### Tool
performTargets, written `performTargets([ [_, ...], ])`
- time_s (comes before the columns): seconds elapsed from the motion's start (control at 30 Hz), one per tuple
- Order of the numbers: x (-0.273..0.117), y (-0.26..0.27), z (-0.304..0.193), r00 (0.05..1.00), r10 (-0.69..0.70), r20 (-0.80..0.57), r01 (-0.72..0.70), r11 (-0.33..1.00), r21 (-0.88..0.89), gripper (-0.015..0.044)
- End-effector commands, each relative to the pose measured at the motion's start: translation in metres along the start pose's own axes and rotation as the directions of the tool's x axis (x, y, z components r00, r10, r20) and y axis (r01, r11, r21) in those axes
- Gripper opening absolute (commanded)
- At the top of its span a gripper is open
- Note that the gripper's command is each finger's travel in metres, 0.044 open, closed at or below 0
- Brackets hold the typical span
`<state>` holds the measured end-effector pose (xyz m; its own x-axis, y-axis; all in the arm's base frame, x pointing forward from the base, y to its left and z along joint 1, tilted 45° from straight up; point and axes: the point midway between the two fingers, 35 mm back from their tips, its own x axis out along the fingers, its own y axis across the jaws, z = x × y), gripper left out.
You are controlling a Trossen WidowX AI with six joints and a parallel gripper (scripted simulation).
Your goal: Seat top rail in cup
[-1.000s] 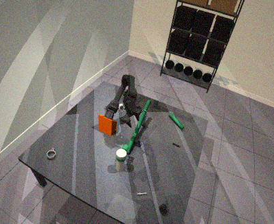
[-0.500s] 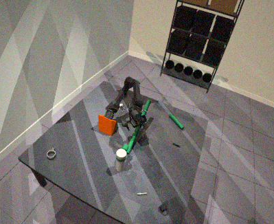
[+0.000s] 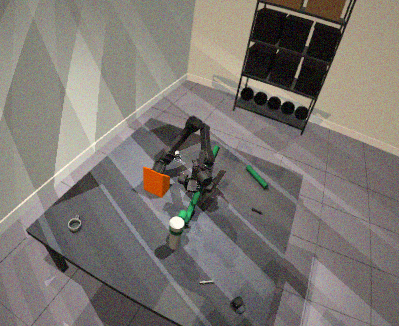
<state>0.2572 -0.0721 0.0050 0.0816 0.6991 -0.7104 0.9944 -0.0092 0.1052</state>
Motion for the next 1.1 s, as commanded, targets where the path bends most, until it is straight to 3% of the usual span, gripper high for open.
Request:
performTargets([
  [0.0, 0.001, 0.0, 0.001, 1.0, -0.01, 0.004, 0.01, 1.0, 0.025, 0.044],
  [0.2, 0.036, 0.0, 0.001, 1.0, -0.01, 0.002, 0.01, 1.0, 0.025, 0.044],
  [1.07, 0.073, 0.0, 0.001, 1.0, -0.01, 0.003, 0.01, 1.0, 0.025, 0.044],
])
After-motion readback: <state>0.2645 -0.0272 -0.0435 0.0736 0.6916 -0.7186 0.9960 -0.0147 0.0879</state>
